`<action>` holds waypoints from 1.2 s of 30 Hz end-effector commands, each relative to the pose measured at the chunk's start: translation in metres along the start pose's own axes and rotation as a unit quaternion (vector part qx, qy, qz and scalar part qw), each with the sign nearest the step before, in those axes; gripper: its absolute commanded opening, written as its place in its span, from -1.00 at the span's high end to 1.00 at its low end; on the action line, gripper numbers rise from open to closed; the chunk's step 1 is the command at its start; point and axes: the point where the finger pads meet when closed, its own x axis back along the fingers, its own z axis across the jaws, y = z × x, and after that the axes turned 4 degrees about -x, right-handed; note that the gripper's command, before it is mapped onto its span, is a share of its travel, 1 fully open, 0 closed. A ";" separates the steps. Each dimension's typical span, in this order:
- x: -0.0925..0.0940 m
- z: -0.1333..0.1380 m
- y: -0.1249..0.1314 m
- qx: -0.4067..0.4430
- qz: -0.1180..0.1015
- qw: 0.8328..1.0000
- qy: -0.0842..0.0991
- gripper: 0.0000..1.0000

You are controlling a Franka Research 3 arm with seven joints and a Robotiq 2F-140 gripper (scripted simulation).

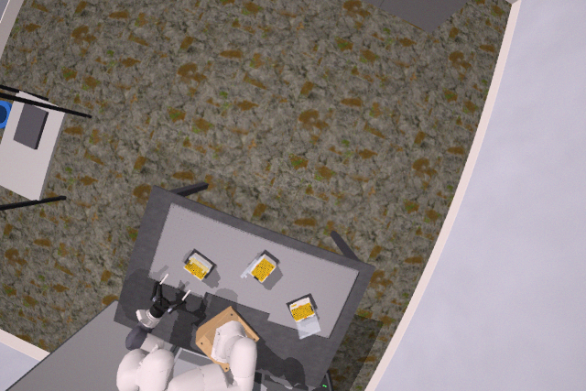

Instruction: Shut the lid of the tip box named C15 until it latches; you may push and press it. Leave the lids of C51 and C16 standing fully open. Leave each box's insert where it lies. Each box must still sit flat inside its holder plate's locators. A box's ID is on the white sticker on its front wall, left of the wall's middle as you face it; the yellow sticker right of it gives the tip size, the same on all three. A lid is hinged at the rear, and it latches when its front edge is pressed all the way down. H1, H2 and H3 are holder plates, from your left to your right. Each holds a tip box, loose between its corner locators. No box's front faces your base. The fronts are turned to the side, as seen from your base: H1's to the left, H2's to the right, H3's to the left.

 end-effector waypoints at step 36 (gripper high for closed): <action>0.040 -0.011 -0.144 0.002 0.001 1.000 0.000 -1.00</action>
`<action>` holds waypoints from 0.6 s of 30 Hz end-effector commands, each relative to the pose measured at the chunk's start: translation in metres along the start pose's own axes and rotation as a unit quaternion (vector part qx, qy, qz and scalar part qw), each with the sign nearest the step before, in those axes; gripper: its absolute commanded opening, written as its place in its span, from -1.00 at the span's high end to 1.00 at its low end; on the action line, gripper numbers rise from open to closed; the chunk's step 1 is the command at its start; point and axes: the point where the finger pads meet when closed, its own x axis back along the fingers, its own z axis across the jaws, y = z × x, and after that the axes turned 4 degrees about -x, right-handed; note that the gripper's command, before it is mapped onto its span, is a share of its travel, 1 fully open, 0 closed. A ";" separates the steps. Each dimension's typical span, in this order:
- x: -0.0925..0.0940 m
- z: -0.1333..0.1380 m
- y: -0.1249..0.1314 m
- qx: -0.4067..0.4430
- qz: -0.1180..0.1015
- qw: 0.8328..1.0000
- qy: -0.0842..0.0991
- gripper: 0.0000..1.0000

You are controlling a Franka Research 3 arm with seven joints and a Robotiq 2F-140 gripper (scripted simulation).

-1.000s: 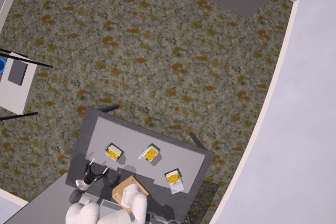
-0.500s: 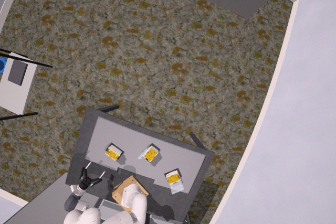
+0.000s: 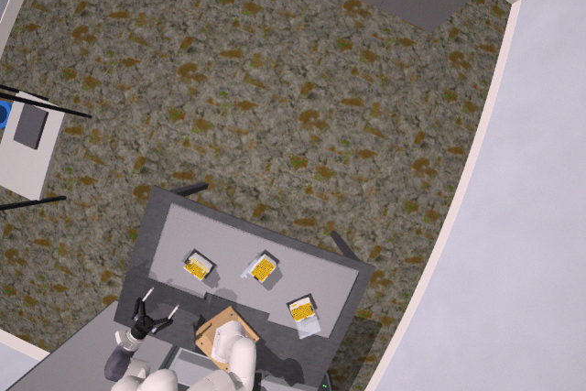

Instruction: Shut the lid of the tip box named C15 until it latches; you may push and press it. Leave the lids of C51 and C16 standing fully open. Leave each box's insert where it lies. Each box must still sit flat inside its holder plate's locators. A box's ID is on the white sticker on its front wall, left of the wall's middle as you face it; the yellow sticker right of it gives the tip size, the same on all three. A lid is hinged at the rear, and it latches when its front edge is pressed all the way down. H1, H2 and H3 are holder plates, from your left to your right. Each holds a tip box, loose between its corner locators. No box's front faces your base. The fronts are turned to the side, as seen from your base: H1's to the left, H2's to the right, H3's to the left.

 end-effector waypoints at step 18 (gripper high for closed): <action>-0.001 0.003 -0.003 0.017 0.006 1.000 0.002 1.00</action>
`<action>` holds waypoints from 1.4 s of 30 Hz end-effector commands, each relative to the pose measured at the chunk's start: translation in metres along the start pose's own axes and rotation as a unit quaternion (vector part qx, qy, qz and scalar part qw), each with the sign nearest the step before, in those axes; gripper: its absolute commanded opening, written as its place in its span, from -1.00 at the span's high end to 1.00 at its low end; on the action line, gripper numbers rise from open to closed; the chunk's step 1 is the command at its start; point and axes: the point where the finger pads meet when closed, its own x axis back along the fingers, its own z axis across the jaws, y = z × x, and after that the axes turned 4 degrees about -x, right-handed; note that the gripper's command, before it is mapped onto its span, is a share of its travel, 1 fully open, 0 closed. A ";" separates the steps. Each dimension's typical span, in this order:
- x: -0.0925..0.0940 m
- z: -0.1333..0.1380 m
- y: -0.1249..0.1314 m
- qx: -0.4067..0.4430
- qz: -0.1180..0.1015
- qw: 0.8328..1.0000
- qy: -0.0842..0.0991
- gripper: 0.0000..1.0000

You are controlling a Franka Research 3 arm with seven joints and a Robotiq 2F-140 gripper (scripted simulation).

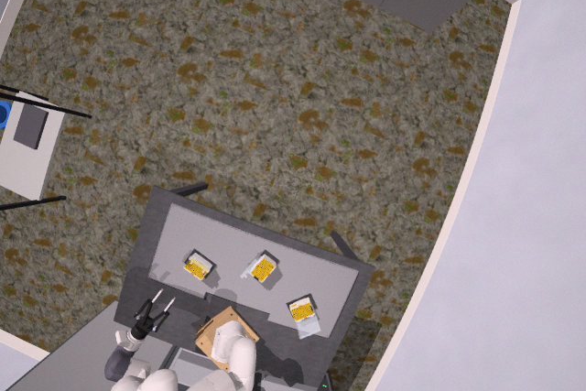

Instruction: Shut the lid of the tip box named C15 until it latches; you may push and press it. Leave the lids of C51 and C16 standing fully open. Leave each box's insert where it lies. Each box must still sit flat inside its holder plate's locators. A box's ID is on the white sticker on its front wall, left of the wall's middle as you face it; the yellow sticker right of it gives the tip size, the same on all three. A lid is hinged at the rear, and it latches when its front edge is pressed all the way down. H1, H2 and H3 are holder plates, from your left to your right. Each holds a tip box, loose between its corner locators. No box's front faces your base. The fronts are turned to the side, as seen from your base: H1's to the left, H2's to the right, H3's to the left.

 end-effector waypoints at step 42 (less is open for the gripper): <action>-0.118 -0.004 -0.032 -0.029 0.011 0.991 0.129 1.00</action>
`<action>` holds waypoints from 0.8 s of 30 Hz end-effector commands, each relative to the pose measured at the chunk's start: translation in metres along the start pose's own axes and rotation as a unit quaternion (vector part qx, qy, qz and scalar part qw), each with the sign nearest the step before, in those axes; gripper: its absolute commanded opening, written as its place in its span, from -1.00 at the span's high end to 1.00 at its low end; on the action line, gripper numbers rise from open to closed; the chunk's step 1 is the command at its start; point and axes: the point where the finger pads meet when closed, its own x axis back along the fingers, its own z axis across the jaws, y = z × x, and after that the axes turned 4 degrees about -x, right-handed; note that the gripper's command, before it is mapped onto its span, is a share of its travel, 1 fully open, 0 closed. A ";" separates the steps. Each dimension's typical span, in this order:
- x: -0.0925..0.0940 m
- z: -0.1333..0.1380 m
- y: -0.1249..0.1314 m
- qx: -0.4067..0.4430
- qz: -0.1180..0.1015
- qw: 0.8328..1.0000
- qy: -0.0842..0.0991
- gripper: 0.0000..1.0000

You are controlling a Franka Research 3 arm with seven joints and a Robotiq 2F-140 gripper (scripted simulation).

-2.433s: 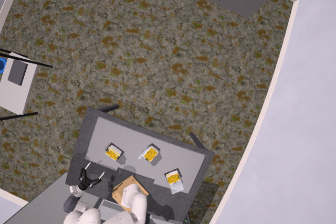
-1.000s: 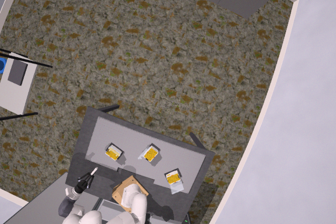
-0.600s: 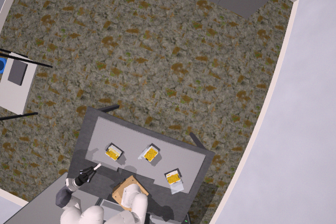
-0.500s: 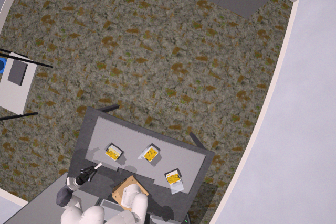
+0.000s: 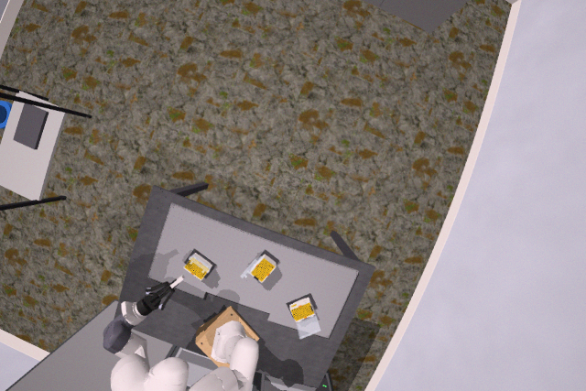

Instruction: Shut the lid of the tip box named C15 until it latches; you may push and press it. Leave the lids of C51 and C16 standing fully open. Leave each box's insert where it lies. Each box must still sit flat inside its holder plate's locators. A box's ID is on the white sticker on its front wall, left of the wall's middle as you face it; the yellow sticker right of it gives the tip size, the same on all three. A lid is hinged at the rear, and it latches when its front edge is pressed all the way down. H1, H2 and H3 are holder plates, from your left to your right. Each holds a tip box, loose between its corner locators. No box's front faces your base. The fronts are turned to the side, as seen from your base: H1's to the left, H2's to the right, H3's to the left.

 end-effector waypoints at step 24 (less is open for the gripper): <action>-0.096 -0.005 -0.024 0.061 -0.325 0.944 -0.023 1.00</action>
